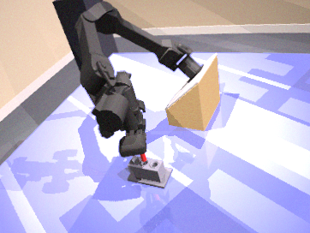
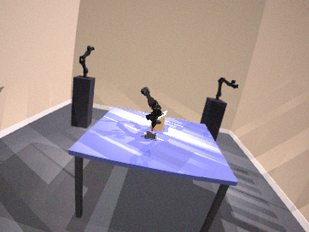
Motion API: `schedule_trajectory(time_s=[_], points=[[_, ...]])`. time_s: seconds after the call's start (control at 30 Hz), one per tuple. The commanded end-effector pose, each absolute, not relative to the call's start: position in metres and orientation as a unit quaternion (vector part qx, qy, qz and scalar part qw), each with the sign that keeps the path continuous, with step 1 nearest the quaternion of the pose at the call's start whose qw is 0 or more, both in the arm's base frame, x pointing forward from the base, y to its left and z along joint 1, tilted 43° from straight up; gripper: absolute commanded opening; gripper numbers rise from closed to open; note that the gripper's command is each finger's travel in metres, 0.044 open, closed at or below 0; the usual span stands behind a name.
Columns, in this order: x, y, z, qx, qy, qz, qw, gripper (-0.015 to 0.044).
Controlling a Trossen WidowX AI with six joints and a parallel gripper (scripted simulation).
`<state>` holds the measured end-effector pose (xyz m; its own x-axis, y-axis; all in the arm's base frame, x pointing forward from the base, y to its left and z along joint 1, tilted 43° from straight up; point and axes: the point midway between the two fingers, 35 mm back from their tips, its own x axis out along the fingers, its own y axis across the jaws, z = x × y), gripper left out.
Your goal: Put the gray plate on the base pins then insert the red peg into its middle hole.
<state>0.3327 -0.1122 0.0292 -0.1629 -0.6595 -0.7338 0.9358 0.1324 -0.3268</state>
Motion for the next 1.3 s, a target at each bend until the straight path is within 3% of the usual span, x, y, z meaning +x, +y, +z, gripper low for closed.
schedule_trajectory(time_s=[0.0, 1.27], points=[[0.333, -0.113, 0.031, 0.163, 0.417, -0.638, 0.627, 0.0], [0.329, -0.123, 0.022, 0.163, 0.417, -0.638, 0.626, 0.0]])
